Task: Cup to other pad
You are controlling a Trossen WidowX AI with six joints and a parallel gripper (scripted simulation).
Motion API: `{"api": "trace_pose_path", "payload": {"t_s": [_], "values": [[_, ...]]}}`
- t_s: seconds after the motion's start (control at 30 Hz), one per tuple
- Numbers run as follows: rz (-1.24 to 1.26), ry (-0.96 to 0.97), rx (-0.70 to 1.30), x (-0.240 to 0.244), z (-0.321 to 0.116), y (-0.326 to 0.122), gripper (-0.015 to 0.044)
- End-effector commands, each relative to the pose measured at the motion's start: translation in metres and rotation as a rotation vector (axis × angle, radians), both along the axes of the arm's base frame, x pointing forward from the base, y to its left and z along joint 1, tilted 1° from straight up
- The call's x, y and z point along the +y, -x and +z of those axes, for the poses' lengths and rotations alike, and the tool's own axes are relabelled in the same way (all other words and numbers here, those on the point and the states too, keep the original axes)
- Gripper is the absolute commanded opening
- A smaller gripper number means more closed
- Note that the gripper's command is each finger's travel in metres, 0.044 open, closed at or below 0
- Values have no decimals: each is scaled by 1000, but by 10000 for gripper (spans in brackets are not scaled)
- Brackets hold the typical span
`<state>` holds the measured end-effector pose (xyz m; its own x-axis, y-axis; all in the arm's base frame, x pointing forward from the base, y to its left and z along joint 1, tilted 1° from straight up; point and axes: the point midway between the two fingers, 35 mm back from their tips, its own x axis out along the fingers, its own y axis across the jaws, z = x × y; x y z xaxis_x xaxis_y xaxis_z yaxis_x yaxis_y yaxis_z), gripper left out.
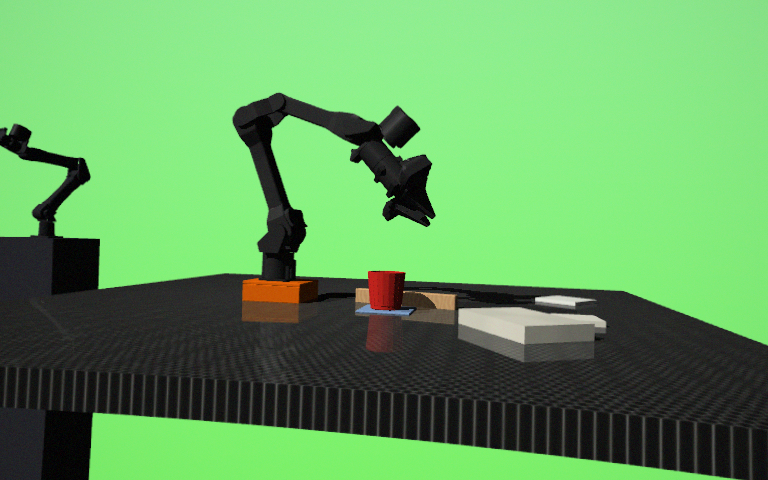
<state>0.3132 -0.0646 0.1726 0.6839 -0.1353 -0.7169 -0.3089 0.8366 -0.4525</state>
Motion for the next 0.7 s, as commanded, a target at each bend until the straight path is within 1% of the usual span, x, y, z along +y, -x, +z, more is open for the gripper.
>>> {"api": "trace_pose_path", "payload": {"t_s": [0.0,0.07,0.13,0.47,0.67], "values": [[258,91,496,-21,-55,50,148],[402,70,681,-25,-67,76,148],[459,54,742,-26,-70,86,148],[459,54,742,-26,-71,85,148],[459,54,742,-26,-79,84,148]]}}
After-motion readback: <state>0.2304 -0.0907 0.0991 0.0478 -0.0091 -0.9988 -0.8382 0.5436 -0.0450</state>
